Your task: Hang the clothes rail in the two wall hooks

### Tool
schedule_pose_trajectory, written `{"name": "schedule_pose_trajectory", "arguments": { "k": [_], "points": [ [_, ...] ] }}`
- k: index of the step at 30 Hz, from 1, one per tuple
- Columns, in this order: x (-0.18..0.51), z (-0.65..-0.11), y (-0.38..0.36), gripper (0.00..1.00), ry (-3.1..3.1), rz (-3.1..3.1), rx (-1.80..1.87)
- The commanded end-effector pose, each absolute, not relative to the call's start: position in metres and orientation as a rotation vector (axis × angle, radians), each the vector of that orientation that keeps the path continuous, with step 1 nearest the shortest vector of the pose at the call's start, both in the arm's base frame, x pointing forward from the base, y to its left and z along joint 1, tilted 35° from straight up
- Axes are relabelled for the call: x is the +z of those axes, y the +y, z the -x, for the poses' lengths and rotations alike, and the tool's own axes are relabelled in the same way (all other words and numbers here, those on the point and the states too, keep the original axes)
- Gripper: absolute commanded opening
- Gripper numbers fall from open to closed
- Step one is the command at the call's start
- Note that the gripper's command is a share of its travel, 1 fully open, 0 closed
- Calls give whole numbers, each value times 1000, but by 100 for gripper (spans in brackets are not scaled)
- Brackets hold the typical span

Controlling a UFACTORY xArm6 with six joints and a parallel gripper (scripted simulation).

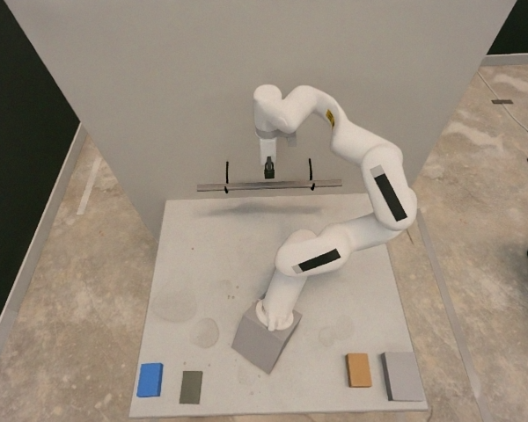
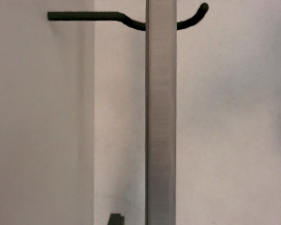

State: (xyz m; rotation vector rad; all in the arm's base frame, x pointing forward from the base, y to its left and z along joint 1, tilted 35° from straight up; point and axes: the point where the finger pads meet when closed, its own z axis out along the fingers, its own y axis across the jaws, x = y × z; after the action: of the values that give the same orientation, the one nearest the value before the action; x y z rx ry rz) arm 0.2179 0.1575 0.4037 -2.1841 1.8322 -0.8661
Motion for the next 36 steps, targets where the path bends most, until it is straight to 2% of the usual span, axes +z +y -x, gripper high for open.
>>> {"name": "schedule_pose_trajectory", "arguments": {
  "k": [1, 36],
  "points": [
    [404, -213, 157, 100, 1831, 2182, -865],
    [393, -163, 149, 100, 1832, 2183, -865]
  ]
}}
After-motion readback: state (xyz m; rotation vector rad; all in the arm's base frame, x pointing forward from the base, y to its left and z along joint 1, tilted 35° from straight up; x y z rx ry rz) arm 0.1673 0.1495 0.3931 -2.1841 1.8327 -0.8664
